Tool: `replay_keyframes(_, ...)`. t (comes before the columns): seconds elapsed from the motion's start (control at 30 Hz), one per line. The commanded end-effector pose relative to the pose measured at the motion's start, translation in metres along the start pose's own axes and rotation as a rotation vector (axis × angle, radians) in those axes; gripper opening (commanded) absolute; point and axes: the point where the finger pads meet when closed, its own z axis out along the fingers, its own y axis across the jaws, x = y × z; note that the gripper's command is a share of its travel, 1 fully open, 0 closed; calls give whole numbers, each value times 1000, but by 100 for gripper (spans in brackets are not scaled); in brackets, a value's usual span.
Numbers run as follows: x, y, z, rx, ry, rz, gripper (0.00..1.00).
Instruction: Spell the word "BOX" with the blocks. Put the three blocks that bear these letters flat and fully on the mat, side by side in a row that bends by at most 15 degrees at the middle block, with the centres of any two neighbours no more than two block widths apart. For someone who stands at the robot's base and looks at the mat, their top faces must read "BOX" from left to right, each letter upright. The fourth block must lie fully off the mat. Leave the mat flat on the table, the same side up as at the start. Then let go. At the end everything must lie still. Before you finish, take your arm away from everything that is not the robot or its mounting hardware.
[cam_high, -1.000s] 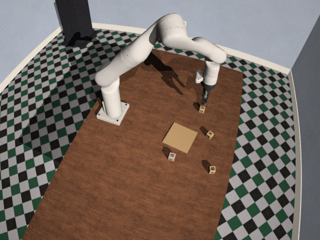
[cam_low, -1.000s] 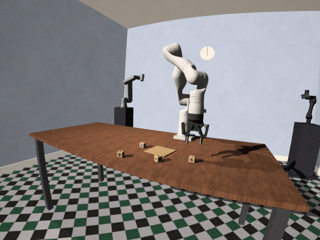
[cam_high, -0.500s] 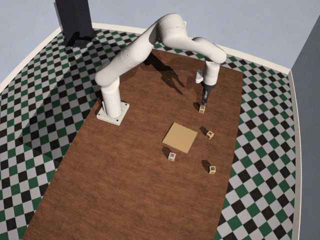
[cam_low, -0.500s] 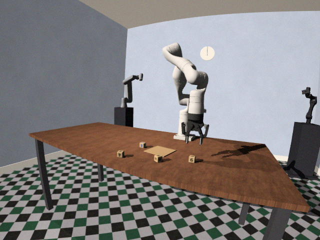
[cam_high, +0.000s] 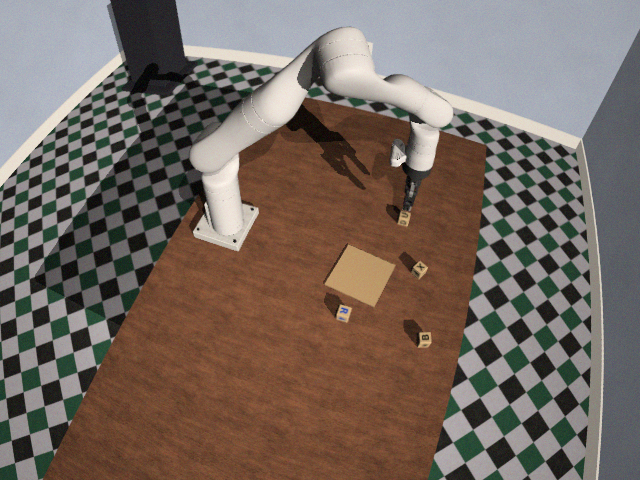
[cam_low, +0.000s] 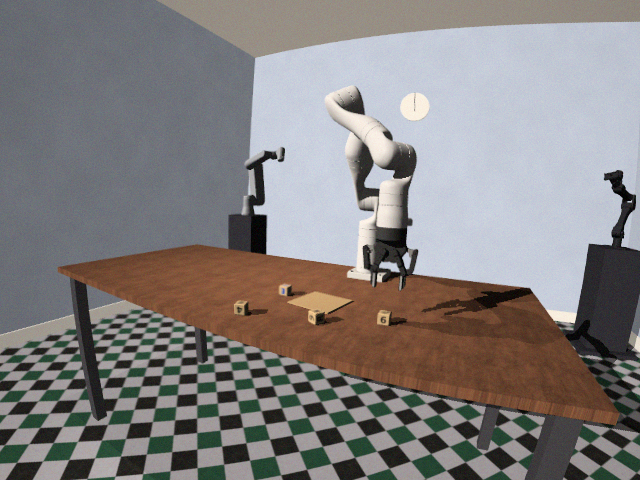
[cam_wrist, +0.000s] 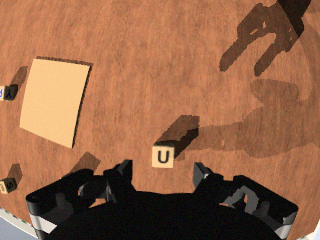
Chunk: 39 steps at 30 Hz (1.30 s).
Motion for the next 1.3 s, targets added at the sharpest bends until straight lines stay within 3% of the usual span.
replay_keyframes(0.0,0,0,0,0,-1,0,67)
replay_keyframes(1.27,-2,1,44,0,-1,-1,67)
